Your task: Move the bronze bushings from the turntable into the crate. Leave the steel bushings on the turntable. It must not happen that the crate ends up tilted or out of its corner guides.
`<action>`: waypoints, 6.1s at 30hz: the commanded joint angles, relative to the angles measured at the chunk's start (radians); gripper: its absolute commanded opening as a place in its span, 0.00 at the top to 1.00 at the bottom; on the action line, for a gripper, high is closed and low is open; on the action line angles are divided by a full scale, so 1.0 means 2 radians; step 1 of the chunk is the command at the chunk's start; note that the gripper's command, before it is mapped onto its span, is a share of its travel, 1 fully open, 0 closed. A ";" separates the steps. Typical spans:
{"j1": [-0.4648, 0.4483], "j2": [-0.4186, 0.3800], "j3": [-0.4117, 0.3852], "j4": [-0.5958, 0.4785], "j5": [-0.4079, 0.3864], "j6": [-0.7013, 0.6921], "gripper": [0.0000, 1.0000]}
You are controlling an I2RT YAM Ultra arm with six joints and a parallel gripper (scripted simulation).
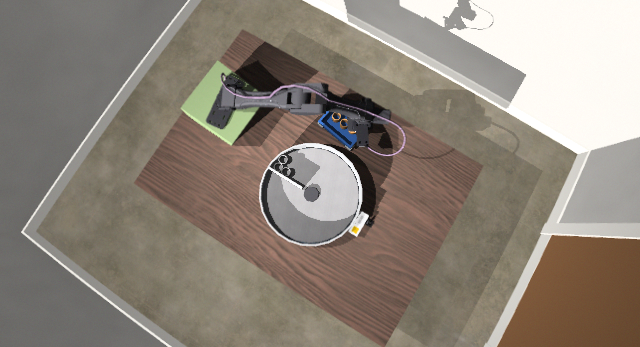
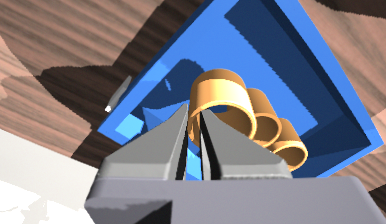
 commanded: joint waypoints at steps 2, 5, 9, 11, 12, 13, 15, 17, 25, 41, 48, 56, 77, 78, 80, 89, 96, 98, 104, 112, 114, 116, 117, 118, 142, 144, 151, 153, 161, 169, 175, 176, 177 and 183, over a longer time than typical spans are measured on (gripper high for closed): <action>-0.001 0.003 0.024 0.009 0.003 -0.006 1.00; -0.003 0.011 0.029 0.011 0.002 -0.007 1.00; -0.005 0.005 0.032 0.007 0.002 -0.007 1.00; -0.005 0.024 0.036 0.017 0.001 -0.008 1.00; -0.005 0.027 0.039 0.014 0.001 -0.008 1.00; -0.004 0.030 0.042 0.009 0.000 -0.008 1.00; -0.002 0.032 0.046 0.008 0.000 -0.009 1.00; -0.003 0.025 0.047 0.011 0.000 -0.009 1.00; -0.005 0.025 0.051 0.008 0.000 -0.009 1.00; -0.005 0.027 0.052 0.008 0.000 -0.009 1.00; -0.005 0.027 0.052 0.008 0.000 -0.009 1.00; -0.005 0.027 0.052 0.008 0.000 -0.009 1.00; -0.006 0.024 0.045 0.017 0.000 -0.009 1.00; -0.006 0.024 0.045 0.017 0.000 -0.009 1.00; -0.006 0.024 0.045 0.017 0.000 -0.009 1.00; -0.006 0.024 0.045 0.017 0.000 -0.009 1.00; -0.006 0.024 0.045 0.017 0.000 -0.009 1.00; -0.006 0.024 0.045 0.017 0.000 -0.009 1.00; -0.006 0.024 0.045 0.017 0.000 -0.009 1.00; -0.007 0.021 0.015 0.032 -0.001 -0.009 1.00; -0.005 0.019 0.008 0.036 -0.001 -0.009 1.00; -0.004 0.018 0.005 0.038 -0.001 -0.009 1.00; -0.004 0.017 0.014 0.038 -0.001 -0.009 1.00; -0.004 0.015 0.020 0.041 -0.001 -0.009 1.00; -0.004 0.016 0.022 0.030 0.000 -0.009 1.00; -0.004 0.016 0.022 0.030 0.000 -0.009 1.00; -0.004 0.016 0.022 0.030 0.000 -0.009 1.00; -0.004 0.016 0.024 0.029 0.000 -0.009 1.00; -0.005 0.021 0.030 0.025 0.000 -0.009 1.00; -0.005 0.023 0.032 0.025 0.000 -0.010 1.00; -0.005 0.023 0.032 0.025 0.000 -0.010 1.00; -0.005 0.023 0.032 0.025 0.000 -0.010 1.00; -0.005 0.023 0.032 0.025 0.000 -0.010 1.00; -0.005 0.023 0.032 0.025 0.000 -0.010 1.00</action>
